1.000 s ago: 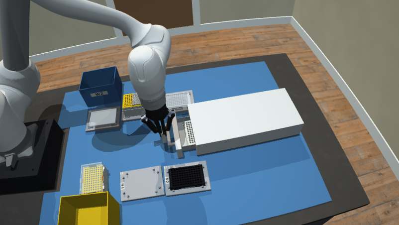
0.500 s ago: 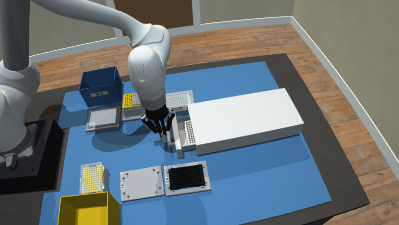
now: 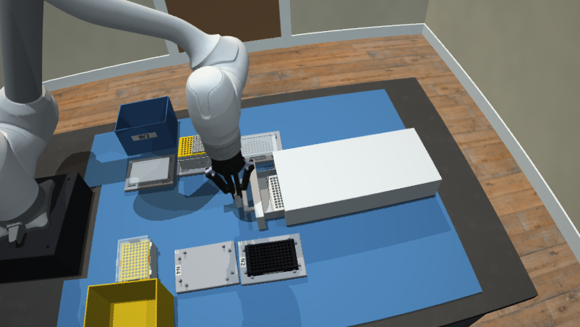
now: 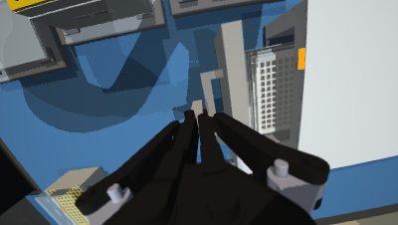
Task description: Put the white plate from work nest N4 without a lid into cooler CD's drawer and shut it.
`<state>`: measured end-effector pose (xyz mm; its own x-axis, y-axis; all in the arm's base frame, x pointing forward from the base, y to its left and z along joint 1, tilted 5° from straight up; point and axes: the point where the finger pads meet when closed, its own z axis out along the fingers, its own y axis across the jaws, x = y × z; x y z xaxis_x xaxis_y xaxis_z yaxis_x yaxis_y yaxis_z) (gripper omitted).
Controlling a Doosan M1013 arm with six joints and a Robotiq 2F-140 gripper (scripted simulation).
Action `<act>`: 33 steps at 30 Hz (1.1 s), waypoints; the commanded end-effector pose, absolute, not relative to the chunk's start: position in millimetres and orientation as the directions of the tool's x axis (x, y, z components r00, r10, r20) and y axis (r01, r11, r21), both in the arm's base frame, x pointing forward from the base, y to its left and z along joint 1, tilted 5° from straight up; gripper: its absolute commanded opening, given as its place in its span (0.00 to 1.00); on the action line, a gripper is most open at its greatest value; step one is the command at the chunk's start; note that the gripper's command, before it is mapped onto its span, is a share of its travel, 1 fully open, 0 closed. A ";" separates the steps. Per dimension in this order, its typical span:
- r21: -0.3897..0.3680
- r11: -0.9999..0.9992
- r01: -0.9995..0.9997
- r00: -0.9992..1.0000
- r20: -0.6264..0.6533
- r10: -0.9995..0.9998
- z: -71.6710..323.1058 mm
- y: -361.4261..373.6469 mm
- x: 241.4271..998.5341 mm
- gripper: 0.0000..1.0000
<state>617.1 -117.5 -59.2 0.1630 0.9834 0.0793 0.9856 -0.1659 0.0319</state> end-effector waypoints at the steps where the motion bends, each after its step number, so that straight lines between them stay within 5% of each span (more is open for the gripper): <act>1: 0.029 -0.165 0.986 0.162 0.079 0.984 -58.4 -116.5 619.7 0.00; 33: 0.029 -0.165 0.986 0.162 0.079 0.984 -58.0 -118.9 634.1 0.00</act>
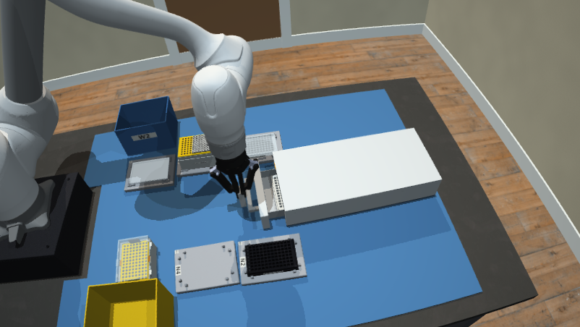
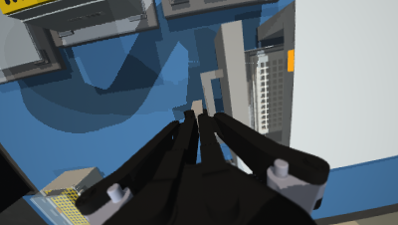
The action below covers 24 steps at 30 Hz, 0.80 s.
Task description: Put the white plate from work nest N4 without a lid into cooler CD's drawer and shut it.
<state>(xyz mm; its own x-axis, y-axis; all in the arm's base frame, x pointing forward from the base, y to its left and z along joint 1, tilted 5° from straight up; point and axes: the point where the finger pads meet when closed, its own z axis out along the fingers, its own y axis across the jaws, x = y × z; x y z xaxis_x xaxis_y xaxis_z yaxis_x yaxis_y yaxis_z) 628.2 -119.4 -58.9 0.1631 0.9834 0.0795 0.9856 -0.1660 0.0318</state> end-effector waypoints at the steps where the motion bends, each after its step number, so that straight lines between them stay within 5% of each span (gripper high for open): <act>1: 0.029 -0.165 0.986 0.162 0.079 0.984 -58.0 -119.1 635.5 0.00; 24: 0.029 -0.165 0.986 0.162 0.079 0.984 -57.4 -122.4 655.0 0.00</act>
